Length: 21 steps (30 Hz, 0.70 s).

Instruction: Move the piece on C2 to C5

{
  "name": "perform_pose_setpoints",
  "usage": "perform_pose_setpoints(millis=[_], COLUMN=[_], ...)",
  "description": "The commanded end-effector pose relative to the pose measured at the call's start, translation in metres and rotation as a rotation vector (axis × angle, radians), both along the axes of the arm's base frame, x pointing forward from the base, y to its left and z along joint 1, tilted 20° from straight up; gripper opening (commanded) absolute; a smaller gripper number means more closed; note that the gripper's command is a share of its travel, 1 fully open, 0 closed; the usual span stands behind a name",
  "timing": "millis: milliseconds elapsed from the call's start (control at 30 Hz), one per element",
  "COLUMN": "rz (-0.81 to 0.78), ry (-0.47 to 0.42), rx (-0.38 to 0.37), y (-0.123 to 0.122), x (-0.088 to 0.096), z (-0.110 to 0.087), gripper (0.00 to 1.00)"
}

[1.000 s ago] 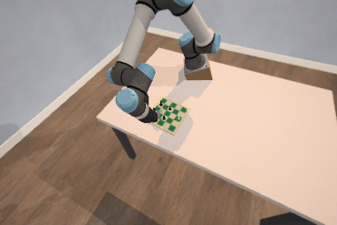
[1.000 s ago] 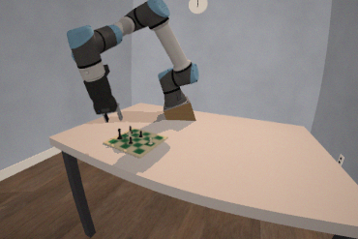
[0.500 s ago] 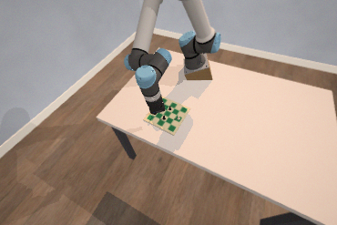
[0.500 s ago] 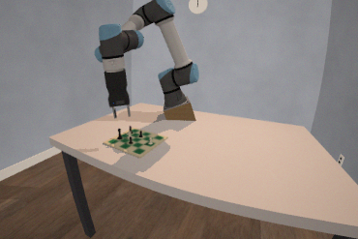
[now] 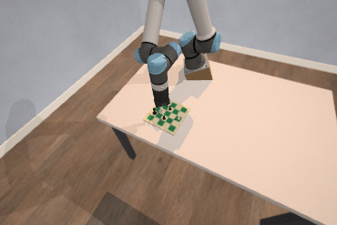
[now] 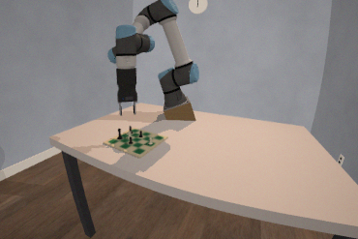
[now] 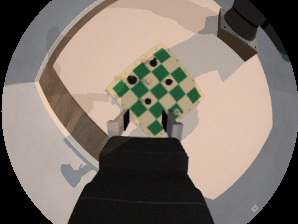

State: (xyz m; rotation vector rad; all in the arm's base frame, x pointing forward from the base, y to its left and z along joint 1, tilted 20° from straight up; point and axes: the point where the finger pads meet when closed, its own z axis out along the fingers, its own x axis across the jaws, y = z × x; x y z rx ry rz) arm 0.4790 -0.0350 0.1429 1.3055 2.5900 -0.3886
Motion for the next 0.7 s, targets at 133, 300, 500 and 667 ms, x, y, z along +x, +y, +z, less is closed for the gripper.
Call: perform_pose_setpoints(millis=[133,300,500,667], rz=[0.035,0.042,0.043,0.043], ry=[-0.023,-0.027,-0.027,-0.027], rx=[-0.008,-0.010,-0.010,-0.010], y=[0.0015,0.0018,0.0018,0.0018], x=[-0.0082,-0.0099,-0.0101,-0.0101], z=[-0.0006,-0.0008,-0.0009,-0.0009], gripper=[1.00,1.00,1.00,1.00])
